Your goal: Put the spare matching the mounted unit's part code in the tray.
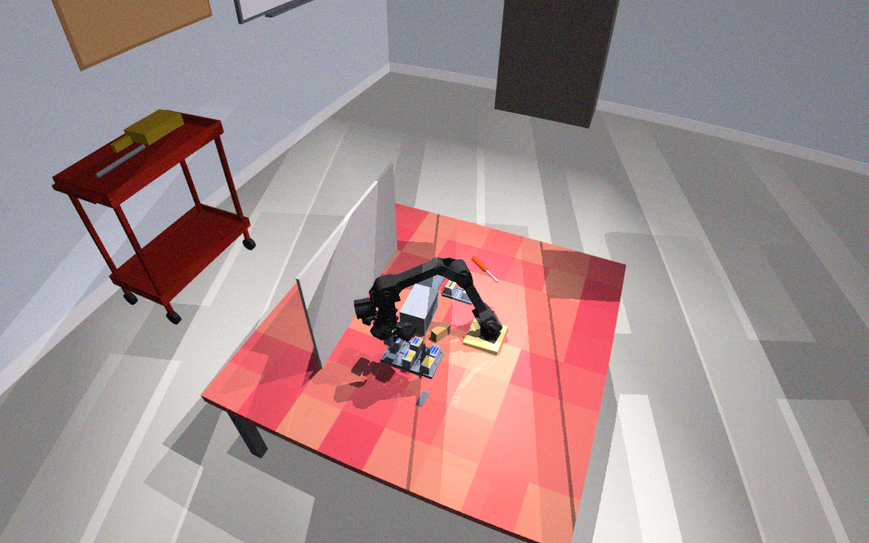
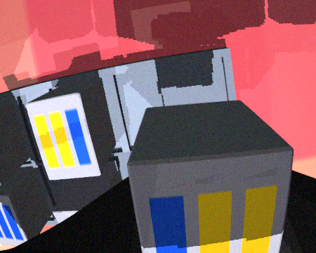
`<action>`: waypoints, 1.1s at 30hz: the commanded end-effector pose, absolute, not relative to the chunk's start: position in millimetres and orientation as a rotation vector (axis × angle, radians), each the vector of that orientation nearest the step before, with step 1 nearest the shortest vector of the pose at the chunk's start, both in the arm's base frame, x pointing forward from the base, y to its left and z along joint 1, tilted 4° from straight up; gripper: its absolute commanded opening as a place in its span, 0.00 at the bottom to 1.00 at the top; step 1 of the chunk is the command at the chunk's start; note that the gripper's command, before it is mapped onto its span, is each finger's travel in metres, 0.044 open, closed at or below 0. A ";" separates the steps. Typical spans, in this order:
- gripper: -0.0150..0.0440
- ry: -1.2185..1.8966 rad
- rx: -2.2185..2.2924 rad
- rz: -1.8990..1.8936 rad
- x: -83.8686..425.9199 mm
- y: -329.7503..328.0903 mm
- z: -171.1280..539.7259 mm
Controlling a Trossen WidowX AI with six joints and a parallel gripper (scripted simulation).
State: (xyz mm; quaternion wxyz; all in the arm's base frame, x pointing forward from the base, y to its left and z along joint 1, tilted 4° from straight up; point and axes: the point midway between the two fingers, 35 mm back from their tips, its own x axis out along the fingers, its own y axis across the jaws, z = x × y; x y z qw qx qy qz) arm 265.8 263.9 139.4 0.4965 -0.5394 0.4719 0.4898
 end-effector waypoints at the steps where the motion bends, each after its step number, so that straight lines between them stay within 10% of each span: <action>1: 0.25 1.118 -1.300 1.180 268.1 267.0 159.1; 33: 0.25 1.140 -1.260 1.110 317.0 191.7 211.3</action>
